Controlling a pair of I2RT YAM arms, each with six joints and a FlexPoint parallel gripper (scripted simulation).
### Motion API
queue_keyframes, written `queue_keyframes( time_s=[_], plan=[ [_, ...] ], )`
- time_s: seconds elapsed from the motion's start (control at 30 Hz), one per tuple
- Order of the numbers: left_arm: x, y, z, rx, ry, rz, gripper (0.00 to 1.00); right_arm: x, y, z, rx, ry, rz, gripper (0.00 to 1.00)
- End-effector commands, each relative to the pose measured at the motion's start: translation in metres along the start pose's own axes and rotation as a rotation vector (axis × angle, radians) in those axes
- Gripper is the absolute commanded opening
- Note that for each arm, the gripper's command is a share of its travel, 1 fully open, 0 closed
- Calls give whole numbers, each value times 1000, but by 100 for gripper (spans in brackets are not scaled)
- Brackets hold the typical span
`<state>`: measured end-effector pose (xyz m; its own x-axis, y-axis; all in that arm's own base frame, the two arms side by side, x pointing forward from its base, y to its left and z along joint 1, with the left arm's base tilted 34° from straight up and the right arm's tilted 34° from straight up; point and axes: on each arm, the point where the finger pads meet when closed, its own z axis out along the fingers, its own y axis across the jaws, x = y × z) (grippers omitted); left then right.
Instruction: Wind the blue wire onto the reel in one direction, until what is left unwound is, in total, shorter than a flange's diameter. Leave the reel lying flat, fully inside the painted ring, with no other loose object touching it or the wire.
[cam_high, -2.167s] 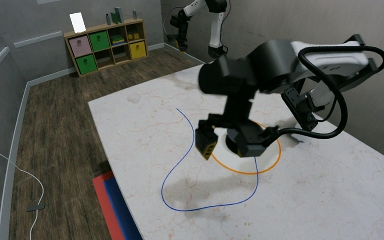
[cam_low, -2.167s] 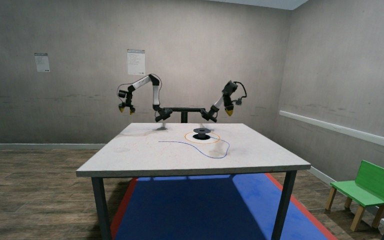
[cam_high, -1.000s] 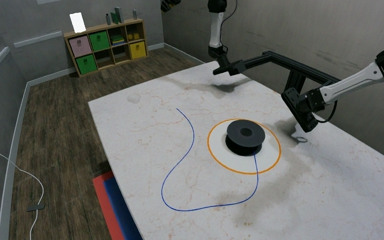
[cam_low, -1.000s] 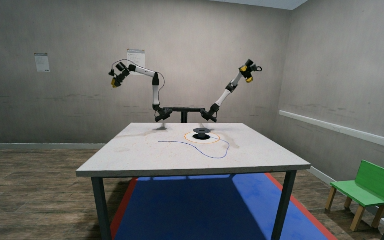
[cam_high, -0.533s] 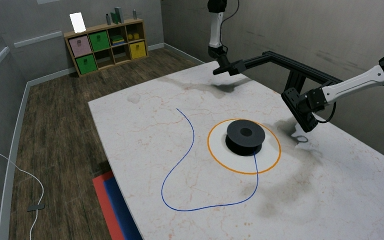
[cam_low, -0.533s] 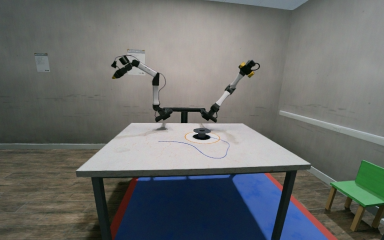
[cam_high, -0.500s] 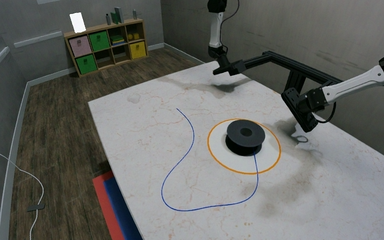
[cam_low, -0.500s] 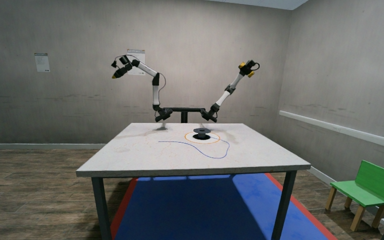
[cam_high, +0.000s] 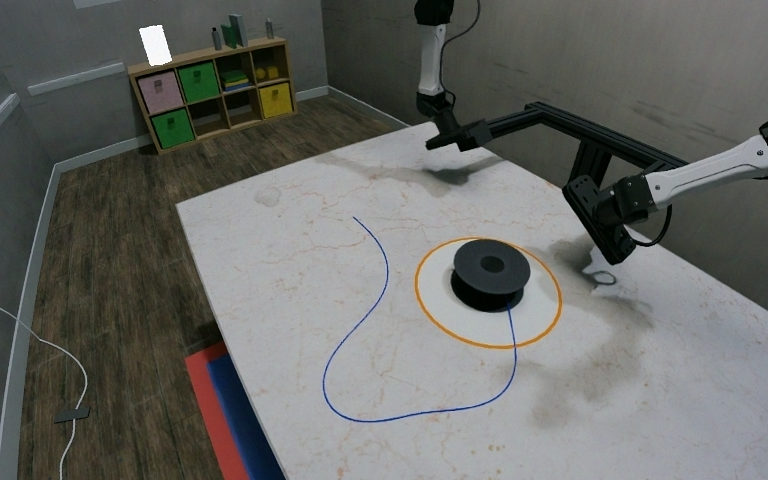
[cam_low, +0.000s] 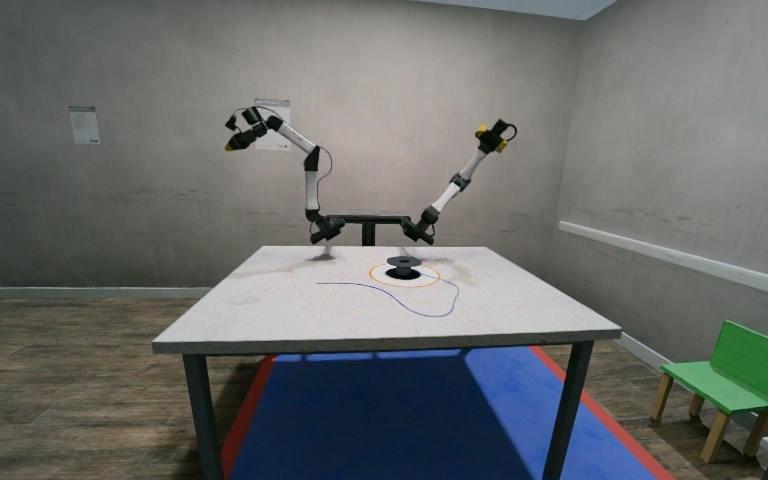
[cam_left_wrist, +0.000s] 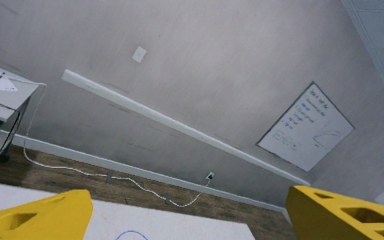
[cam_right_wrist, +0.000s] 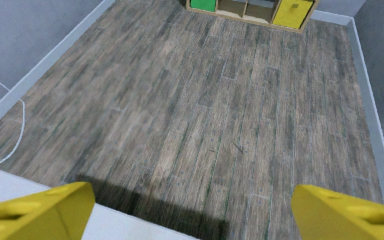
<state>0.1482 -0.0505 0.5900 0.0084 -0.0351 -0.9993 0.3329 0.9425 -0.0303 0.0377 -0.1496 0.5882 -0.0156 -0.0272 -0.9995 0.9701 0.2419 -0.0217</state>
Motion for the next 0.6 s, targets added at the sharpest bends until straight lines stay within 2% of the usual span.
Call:
queue_keyframes(
  time_s=[0.0,0.2,0.33,0.4,0.57],
  plan=[
    [4,-5,-4,24,20,30,100,3,-2,-2,13,23,21,100],
    [4,-4,-4,14,20,30,100,2,-4,-2,21,23,21,100],
    [4,8,-4,-61,19,31,100,3,-13,-2,82,23,21,100],
    [4,8,-4,-61,19,31,100,3,-13,-2,82,23,21,100],
    [3,32,-8,-224,16,32,100,3,-33,-5,213,25,19,100]
  ],
)
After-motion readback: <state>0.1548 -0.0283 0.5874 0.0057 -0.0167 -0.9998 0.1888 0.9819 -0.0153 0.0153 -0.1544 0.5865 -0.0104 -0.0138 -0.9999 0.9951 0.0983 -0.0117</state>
